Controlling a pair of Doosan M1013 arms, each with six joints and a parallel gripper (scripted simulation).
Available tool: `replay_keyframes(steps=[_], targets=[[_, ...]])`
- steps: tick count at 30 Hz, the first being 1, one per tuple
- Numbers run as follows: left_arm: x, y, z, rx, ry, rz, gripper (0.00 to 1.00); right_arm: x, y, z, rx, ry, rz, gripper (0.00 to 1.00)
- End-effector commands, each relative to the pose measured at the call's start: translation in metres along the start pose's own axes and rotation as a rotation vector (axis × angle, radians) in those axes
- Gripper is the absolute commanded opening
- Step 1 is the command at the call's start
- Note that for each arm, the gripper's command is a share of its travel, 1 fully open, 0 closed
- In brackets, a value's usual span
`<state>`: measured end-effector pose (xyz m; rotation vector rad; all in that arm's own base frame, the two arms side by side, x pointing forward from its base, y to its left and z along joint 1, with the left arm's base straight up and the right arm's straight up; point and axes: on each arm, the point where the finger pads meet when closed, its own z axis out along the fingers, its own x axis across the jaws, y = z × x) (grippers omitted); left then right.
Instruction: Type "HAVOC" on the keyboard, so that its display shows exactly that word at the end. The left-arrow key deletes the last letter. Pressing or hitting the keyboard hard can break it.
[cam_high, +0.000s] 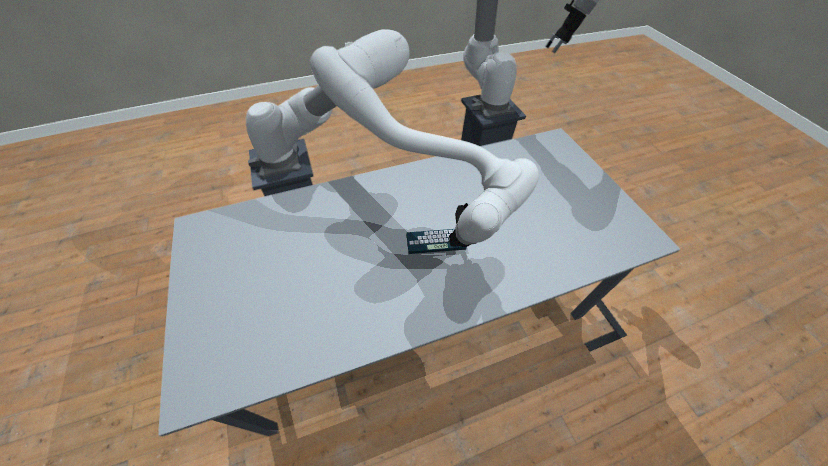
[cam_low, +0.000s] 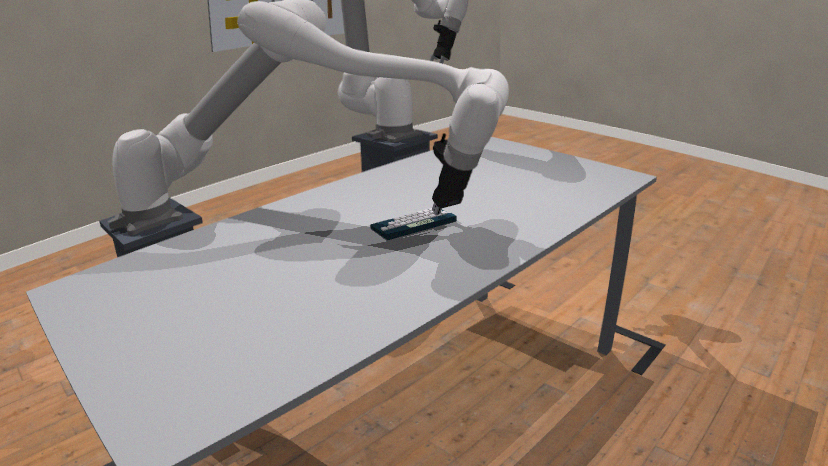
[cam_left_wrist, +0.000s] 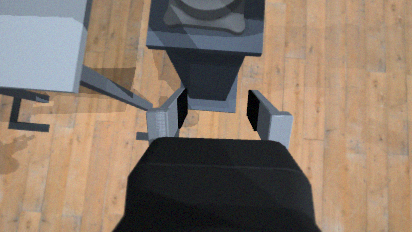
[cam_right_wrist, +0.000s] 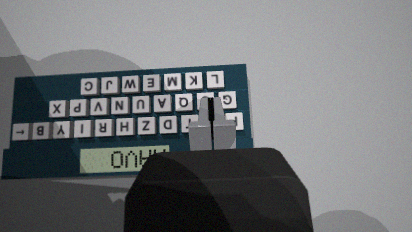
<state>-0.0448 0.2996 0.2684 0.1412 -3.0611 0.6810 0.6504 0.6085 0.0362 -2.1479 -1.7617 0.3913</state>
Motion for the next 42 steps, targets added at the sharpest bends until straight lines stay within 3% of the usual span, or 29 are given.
replay_keyframes(steps=[1, 13, 25, 32, 42], targets=[[0.000, 0.000, -0.001, -0.001, 0.000, 0.000, 1.00, 0.001, -0.002, -0.005, -0.001, 0.002, -0.001, 0.00], [0.000, 0.000, -0.001, -0.001, 0.000, 0.000, 1.00, -0.003, -0.005, -0.010, -0.001, 0.002, -0.001, 0.00], [0.000, 0.000, -0.001, -0.001, 0.000, 0.000, 1.00, -0.082, -0.030, 0.002, -0.001, 0.002, -0.001, 0.00], [0.000, 0.000, -0.001, -0.001, 0.000, 0.000, 1.00, -0.105, -0.038, 0.006, -0.001, 0.002, -0.001, 0.00], [0.000, 0.000, -0.001, -0.001, 0.000, 0.000, 1.00, -0.107, -0.037, 0.008, -0.001, 0.002, -0.001, 0.00]])
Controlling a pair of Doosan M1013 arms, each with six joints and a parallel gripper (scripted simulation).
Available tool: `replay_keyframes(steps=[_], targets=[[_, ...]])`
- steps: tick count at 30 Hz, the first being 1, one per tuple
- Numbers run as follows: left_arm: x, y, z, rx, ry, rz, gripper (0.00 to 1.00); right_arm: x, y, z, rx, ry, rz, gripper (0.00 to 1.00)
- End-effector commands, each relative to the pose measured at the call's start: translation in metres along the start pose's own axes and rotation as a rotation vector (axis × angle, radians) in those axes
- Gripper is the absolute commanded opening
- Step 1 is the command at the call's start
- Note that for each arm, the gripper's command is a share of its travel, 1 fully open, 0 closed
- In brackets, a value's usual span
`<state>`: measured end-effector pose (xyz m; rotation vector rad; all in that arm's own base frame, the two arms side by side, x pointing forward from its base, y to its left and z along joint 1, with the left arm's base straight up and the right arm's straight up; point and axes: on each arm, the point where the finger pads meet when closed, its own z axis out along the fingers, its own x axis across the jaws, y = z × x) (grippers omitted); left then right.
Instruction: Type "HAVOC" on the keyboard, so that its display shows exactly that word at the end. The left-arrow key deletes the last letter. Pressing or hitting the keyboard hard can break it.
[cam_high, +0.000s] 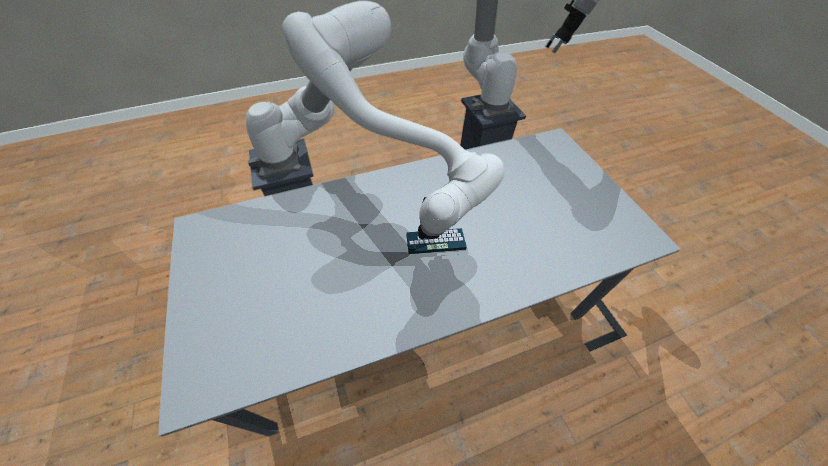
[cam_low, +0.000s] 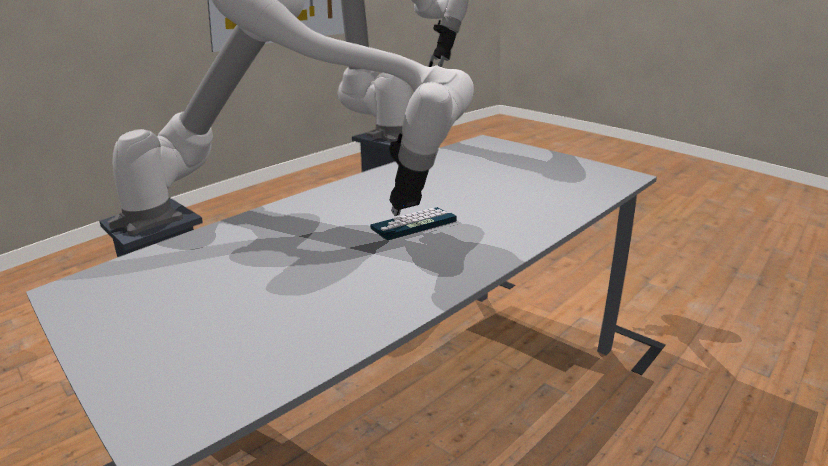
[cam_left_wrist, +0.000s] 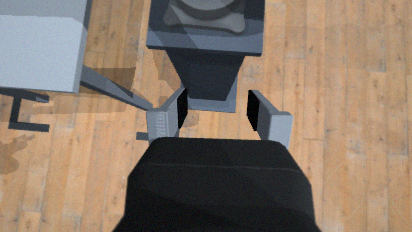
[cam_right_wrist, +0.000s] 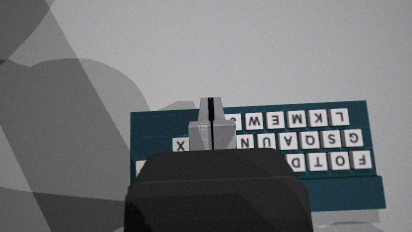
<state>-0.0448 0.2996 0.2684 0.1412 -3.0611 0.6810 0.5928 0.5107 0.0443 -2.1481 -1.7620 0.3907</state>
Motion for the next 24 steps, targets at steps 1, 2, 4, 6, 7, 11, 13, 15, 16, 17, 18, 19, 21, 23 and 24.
replay_keyframes(steps=[1, 2, 4, 6, 7, 11, 13, 15, 16, 17, 18, 19, 21, 23, 24], targets=[[0.0001, 0.0001, -0.0006, -0.001, 0.000, 0.000, 1.00, 0.0004, 0.0002, -0.0002, -0.001, 0.001, 0.000, 0.00], [0.0001, 0.0001, -0.0006, -0.001, 0.000, 0.000, 1.00, 0.0004, 0.0002, -0.0002, -0.001, 0.001, 0.000, 0.00], [0.0001, 0.0001, -0.0006, -0.001, 0.000, 0.000, 1.00, 0.0004, 0.0009, 0.0011, -0.001, 0.001, 0.000, 0.00], [0.0001, 0.0001, -0.0006, -0.001, 0.000, 0.000, 1.00, 0.0004, 0.0014, 0.0022, -0.001, 0.001, 0.000, 0.00], [0.0001, 0.0001, -0.0006, -0.001, 0.000, 0.000, 1.00, 0.0004, 0.0015, 0.0025, -0.001, 0.001, 0.000, 0.00], [0.0001, 0.0001, -0.0006, -0.001, 0.000, 0.000, 1.00, 0.0004, 0.0017, 0.0029, -0.001, 0.001, 0.000, 0.00], [0.0001, 0.0001, -0.0006, -0.001, 0.000, 0.000, 1.00, 0.0004, 0.0019, 0.0032, -0.001, 0.001, 0.000, 0.00], [0.0001, 0.0001, -0.0006, -0.001, 0.000, 0.000, 1.00, 0.0004, 0.0019, 0.0033, -0.001, 0.001, 0.000, 0.00], [0.0001, 0.0001, -0.0006, -0.001, 0.000, 0.000, 1.00, 0.0004, 0.0020, 0.0035, -0.001, 0.001, 0.000, 0.00], [0.0001, 0.0001, -0.0006, -0.001, 0.000, 0.000, 1.00, 0.0004, 0.0021, 0.0037, -0.001, 0.001, 0.000, 0.00], [0.0001, 0.0001, -0.0006, -0.001, 0.000, 0.000, 1.00, 0.0004, 0.0021, 0.0037, -0.001, 0.001, 0.000, 0.00], [0.0001, 0.0001, -0.0006, -0.001, 0.000, 0.000, 1.00, 0.0004, 0.0021, 0.0037, -0.001, 0.001, 0.000, 0.00], [0.0001, 0.0001, -0.0006, -0.001, 0.000, 0.000, 1.00, 0.0004, 0.0021, 0.0038, -0.001, 0.001, 0.000, 0.00], [0.0001, 0.0001, -0.0006, -0.001, 0.000, 0.000, 1.00, 0.0004, 0.0023, 0.0042, -0.001, 0.001, 0.000, 0.00], [0.0001, 0.0001, -0.0006, -0.001, 0.000, 0.000, 1.00, 0.0004, 0.0023, 0.0042, -0.001, 0.001, 0.000, 0.00]])
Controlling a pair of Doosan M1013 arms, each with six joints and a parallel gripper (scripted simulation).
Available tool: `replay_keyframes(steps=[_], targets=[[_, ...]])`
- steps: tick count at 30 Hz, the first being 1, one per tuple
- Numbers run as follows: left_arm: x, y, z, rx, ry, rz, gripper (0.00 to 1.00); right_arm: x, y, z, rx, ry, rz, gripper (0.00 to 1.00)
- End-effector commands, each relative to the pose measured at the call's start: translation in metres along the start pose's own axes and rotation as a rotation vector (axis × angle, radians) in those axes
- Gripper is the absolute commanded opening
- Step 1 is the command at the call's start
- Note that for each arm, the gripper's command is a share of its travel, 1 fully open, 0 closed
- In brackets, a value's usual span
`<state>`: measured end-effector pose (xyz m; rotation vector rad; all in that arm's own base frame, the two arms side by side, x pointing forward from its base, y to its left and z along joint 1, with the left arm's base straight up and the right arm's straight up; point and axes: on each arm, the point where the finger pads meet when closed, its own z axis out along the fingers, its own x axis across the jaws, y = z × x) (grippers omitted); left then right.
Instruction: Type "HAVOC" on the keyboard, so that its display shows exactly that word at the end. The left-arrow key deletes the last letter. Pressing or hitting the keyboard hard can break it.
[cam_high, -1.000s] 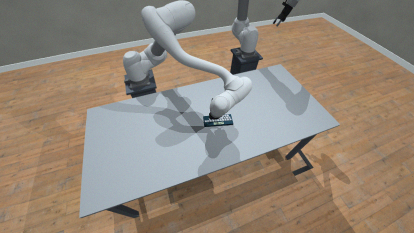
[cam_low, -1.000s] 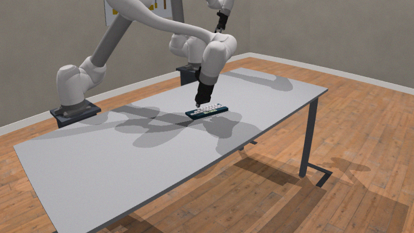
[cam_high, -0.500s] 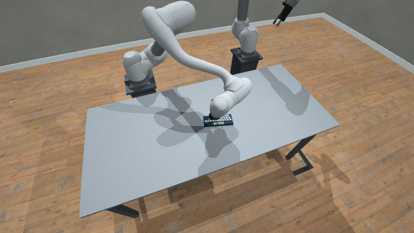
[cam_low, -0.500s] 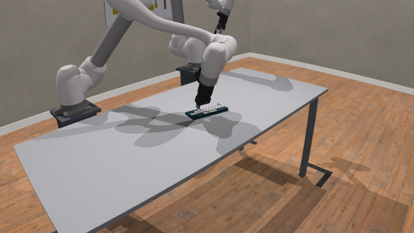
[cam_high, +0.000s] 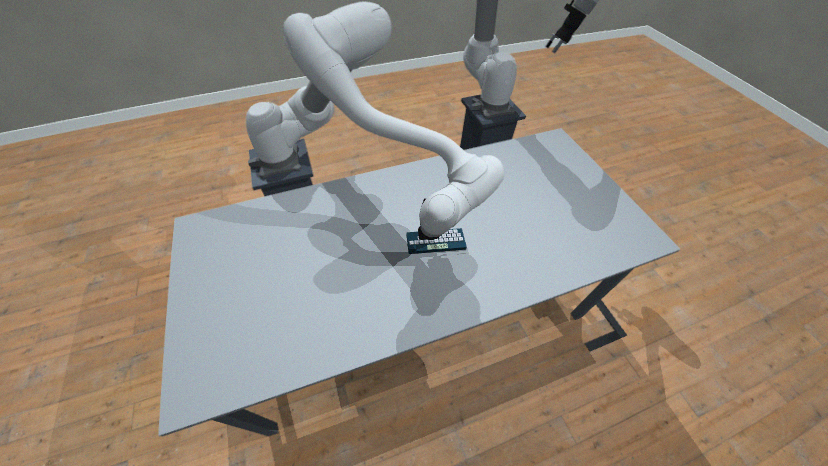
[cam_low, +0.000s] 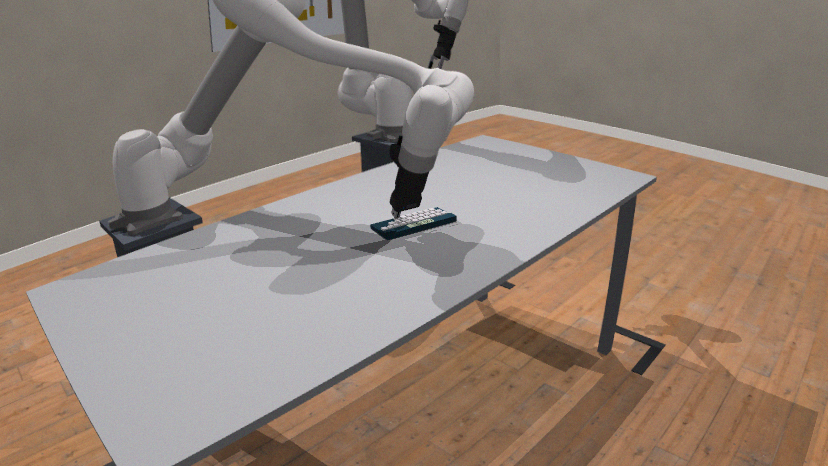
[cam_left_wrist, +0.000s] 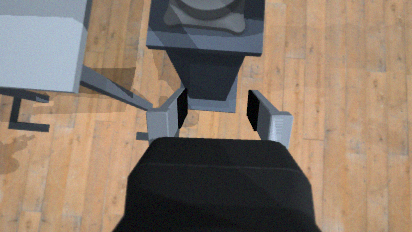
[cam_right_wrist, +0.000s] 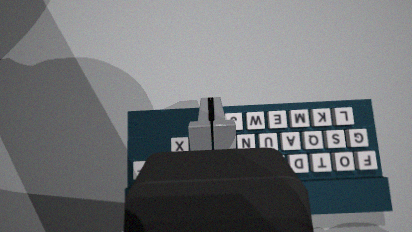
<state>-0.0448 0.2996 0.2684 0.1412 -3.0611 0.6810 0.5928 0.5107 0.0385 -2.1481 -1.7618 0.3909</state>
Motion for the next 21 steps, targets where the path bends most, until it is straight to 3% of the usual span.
replay_keyframes(steps=[1, 21], targets=[[0.0001, 0.0001, -0.0006, -0.001, 0.000, 0.000, 1.00, 0.0004, -0.0001, -0.0011, -0.001, 0.002, -0.001, 0.00], [0.0001, 0.0001, -0.0006, -0.001, 0.000, 0.000, 1.00, 0.0004, 0.0009, 0.0011, -0.001, 0.002, -0.001, 0.00]])
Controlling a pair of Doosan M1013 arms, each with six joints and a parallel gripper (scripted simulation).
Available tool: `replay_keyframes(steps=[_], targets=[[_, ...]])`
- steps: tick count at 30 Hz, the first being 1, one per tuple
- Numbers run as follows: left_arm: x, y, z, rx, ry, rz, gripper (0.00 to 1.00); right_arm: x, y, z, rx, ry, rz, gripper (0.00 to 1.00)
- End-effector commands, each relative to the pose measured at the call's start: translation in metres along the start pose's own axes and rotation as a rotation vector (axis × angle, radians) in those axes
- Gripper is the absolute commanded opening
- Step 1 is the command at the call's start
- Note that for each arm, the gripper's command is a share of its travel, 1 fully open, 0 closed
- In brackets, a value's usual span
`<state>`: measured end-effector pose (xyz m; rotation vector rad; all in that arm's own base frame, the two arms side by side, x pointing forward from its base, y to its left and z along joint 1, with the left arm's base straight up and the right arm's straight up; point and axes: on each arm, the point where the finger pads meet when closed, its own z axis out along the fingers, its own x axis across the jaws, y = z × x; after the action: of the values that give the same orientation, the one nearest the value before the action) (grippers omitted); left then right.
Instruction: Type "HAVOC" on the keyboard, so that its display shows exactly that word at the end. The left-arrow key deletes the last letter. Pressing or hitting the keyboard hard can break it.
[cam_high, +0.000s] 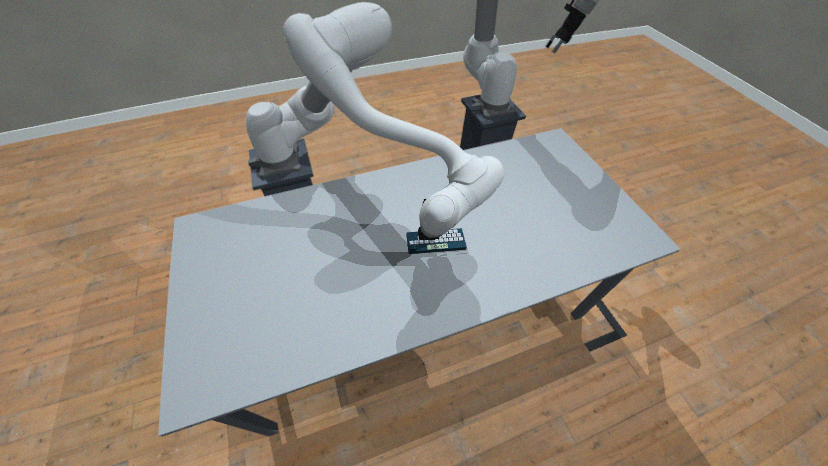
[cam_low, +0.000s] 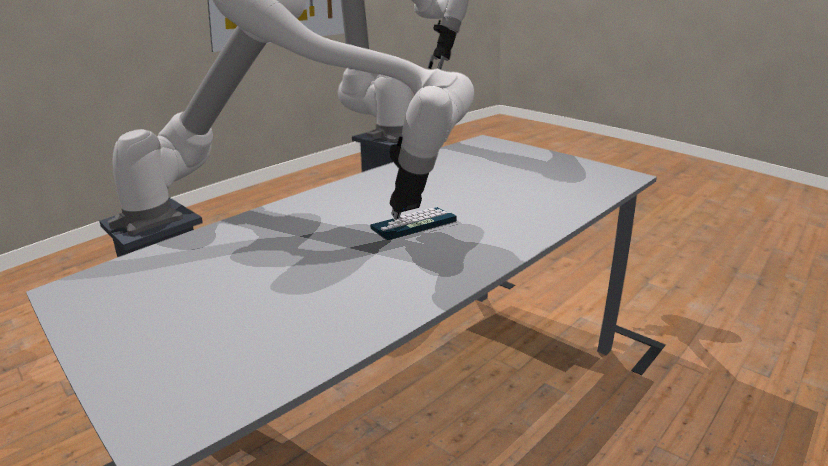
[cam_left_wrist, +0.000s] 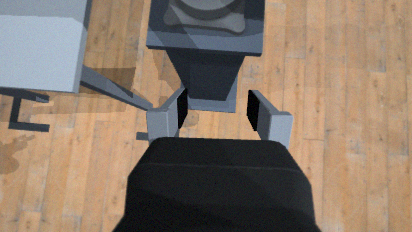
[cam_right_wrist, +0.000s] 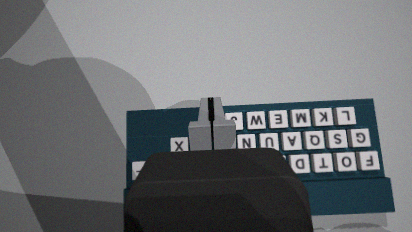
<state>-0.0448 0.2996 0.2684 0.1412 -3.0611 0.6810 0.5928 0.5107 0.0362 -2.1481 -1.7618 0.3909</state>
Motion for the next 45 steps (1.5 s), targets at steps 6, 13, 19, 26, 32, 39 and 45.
replay_keyframes(steps=[6, 13, 19, 26, 32, 39, 45], targets=[[0.000, 0.000, -0.001, -0.001, 0.000, 0.000, 1.00, 0.000, 0.000, -0.001, -0.001, 0.001, -0.001, 0.00], [0.000, 0.000, -0.001, -0.001, 0.000, 0.000, 1.00, 0.000, -0.002, -0.005, -0.001, 0.001, -0.001, 0.00], [0.000, 0.000, -0.001, -0.001, 0.000, 0.000, 1.00, 0.000, -0.004, -0.010, -0.001, 0.001, -0.001, 0.00], [0.000, 0.000, -0.001, -0.001, 0.000, 0.000, 1.00, 0.000, -0.005, -0.011, -0.001, 0.001, -0.001, 0.00], [0.000, 0.000, -0.001, -0.001, 0.000, 0.000, 1.00, 0.000, -0.008, -0.018, -0.001, 0.002, -0.001, 0.00], [0.000, 0.000, -0.001, -0.001, 0.000, 0.000, 1.00, 0.000, -0.013, -0.028, -0.001, 0.002, -0.001, 0.00], [0.000, 0.000, -0.001, -0.001, 0.000, 0.000, 1.00, 0.000, -0.014, -0.030, -0.001, 0.002, -0.001, 0.00]])
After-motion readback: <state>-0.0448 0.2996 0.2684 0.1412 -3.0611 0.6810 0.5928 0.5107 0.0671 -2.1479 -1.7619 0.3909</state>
